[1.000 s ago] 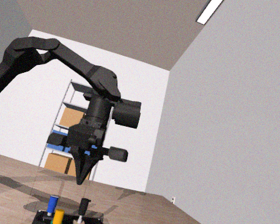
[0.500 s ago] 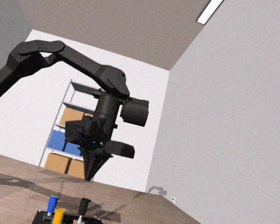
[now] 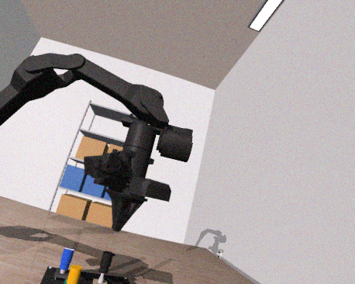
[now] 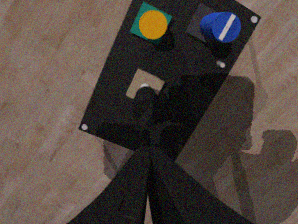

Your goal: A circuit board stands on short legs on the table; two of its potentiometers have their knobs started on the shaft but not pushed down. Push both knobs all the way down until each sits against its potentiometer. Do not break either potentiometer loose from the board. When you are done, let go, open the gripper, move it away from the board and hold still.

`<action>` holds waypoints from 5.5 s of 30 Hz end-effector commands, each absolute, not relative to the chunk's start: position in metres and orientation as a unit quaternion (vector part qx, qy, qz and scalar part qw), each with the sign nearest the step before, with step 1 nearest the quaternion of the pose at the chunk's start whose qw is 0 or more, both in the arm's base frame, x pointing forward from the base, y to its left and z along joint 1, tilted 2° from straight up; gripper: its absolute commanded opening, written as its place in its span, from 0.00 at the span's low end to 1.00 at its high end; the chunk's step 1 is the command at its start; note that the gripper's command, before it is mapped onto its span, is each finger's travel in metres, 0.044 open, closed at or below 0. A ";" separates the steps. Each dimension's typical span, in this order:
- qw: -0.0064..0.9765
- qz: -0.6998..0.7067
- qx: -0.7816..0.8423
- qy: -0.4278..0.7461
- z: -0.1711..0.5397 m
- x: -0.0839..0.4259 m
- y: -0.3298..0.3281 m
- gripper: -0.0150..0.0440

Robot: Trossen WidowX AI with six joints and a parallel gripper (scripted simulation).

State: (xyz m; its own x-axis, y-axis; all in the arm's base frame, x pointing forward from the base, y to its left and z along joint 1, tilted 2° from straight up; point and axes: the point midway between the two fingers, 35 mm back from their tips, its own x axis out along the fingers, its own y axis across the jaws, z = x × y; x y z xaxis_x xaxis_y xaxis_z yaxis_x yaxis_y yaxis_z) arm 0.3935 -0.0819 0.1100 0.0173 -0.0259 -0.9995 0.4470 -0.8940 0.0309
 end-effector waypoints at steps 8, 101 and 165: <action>0.168 -0.691 0.687 0.150 0.094 0.392 -0.082 0.25; 0.168 -0.691 0.687 0.150 0.064 0.391 -0.083 0.25; 0.168 -0.691 0.687 0.150 0.050 0.391 -0.084 0.25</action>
